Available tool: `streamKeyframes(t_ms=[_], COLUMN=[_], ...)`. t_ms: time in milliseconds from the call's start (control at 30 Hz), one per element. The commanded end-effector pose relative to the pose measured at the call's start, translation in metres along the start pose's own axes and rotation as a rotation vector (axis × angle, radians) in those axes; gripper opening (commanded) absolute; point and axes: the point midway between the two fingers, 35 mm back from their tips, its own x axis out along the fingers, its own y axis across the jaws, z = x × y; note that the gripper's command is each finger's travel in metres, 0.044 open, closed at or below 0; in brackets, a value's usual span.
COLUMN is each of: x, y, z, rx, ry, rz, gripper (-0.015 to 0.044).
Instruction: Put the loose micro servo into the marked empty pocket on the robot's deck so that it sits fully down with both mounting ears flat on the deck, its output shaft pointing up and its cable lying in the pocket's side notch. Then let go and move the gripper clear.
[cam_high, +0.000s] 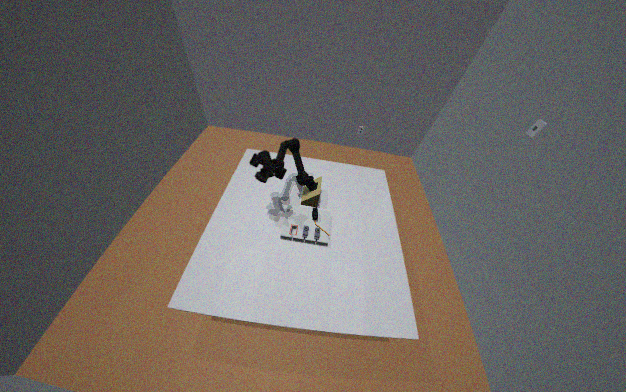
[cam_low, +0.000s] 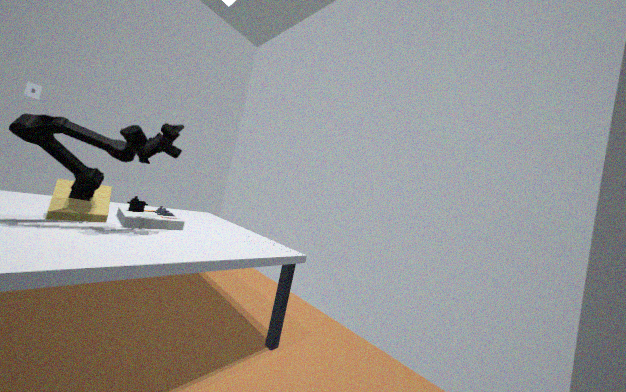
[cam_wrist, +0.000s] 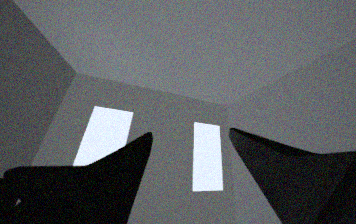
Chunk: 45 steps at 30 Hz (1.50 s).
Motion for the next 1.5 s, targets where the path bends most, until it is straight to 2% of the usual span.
streamKeyframes(t_ms=[0,33,633,1467], x=[0.0,0.001,0.024,0.033], y=[0.0,-0.001,-0.046,-0.161], z=[0.001,0.002,0.059,0.116], rx=[0.001,0.002,0.08,0.091], ry=[-0.002,-0.005,-0.196,-0.441], rz=[-0.001,-0.001,-0.103,-0.475], gripper=[0.0426,0.044,0.044,0.044])
